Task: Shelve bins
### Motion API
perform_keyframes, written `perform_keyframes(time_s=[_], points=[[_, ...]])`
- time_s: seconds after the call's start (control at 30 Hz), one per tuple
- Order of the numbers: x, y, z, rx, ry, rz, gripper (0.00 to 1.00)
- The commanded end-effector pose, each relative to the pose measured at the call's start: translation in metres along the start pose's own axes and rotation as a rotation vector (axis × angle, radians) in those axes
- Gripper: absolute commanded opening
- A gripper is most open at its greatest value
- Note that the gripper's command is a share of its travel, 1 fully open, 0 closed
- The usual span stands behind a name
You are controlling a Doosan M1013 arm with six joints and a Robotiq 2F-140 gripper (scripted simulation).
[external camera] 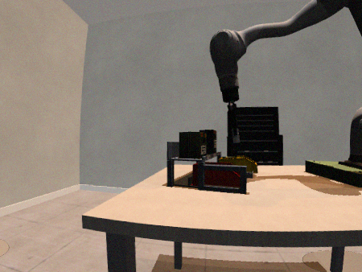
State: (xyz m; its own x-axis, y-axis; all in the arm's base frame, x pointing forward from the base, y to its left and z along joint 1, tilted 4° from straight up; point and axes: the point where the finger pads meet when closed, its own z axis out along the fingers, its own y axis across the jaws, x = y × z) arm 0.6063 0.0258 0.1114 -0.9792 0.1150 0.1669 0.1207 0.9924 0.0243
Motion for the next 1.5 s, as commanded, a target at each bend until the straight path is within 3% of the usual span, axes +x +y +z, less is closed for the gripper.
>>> perform_keyframes(time_s=[0.0, 0.2, 0.37, 0.47, 1.47], points=[[0.000, 0.000, 0.000, 0.000, 0.000, 0.000, 0.10], [0.002, -0.001, 0.000, 0.000, -0.002, -0.030, 0.10], [0.018, -0.008, 0.004, 0.001, -0.016, -0.237, 0.10], [0.020, -0.010, 0.004, 0.001, -0.018, -0.267, 0.10], [0.103, -0.043, 0.030, 0.058, -0.077, -1.339, 0.10]])
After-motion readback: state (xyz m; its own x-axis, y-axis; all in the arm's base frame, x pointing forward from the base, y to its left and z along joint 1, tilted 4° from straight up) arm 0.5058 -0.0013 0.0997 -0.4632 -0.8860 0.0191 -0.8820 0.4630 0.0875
